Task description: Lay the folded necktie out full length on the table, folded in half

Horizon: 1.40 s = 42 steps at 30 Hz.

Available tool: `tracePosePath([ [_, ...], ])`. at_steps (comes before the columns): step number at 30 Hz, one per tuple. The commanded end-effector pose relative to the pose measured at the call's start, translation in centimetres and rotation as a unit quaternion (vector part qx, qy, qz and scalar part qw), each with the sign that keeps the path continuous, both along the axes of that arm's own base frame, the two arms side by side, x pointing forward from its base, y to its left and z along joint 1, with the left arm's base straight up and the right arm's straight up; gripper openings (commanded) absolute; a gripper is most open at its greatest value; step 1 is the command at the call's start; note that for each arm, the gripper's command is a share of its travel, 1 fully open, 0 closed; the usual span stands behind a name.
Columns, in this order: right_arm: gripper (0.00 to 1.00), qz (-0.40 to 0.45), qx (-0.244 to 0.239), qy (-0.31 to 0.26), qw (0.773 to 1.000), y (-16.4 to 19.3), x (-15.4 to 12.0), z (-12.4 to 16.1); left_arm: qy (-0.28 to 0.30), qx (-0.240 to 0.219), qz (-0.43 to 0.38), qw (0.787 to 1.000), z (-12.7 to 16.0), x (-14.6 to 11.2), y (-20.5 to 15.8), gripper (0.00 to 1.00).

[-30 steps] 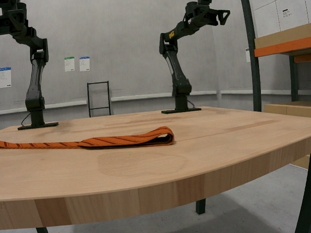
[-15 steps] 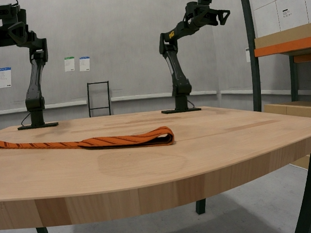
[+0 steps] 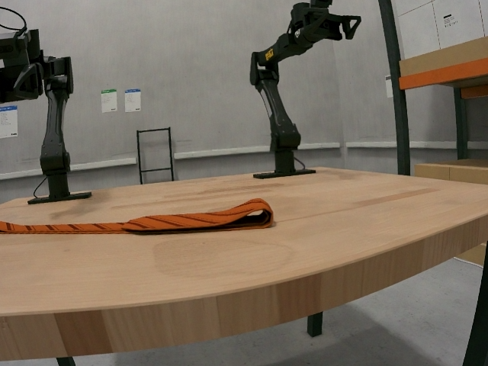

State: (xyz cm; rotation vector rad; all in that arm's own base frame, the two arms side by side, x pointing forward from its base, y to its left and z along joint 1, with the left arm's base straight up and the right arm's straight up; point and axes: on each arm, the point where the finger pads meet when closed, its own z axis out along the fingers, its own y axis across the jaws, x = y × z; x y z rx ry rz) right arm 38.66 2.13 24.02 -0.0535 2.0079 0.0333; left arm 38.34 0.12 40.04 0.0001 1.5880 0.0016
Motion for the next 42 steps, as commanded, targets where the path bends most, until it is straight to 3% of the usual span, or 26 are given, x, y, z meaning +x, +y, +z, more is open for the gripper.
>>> tracePosePath([
  [1, 0.5, 0.006, -0.007, 0.019, 1.0, 0.5, 0.1, -1.4, 0.0, 0.0, 0.0, 1.0, 0.0, 0.0, 0.0, 1.0],
  [14, 0.36, 0.018, -0.012, 0.107, 0.994, 1.4, 0.2, -8.0, 0.0, 0.0, 0.0, 1.0, 0.0, 0.0, 0.0, 1.0],
  [27, 0.24, 0.027, -0.016, 0.167, 0.985, 2.1, 0.3, -12.6, 0.0, 0.0, 0.0, 1.0, 0.0, 0.0, 0.0, 1.0],
  [42, 0.11, 0.033, -0.018, 0.21, 0.977, 2.6, 0.4, -15.9, 0.0, 0.0, 0.0, 1.0, 0.0, 0.0, 0.0, 1.0],
])
